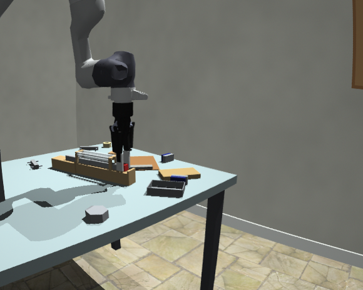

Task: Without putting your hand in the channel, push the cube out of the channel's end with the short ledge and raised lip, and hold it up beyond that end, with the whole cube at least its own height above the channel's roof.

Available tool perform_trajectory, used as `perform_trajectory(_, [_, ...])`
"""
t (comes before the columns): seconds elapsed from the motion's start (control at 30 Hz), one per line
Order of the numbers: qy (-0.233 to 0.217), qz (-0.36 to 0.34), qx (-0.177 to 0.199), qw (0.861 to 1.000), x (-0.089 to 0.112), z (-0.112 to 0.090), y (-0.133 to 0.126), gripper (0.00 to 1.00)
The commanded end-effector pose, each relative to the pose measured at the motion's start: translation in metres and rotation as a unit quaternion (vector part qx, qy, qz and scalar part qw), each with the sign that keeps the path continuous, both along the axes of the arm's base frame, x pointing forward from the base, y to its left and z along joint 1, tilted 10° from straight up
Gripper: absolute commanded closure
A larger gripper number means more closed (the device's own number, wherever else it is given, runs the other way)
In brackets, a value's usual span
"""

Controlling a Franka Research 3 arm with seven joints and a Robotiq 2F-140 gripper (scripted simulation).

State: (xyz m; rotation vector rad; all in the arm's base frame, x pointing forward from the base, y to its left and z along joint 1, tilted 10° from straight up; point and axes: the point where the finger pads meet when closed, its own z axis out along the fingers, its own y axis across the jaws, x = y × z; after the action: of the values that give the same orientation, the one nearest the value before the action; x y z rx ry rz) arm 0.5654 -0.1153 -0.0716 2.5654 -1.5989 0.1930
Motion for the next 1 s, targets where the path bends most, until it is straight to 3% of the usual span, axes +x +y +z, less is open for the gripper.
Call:
perform_trajectory(0.0, [-0.002,-0.002,0.000,1.000,0.0014,0.0003,-0.0001,0.75])
perform_trajectory(0.03, [-0.002,-0.002,0.000,1.000,0.0014,0.0003,-0.0001,0.75])
perform_trajectory(0.07, [-0.002,-0.002,0.000,1.000,0.0014,0.0003,-0.0001,1.00])
perform_trajectory(0.97, [-0.002,-0.002,0.000,1.000,0.0014,0.0003,-0.0001,1.00])
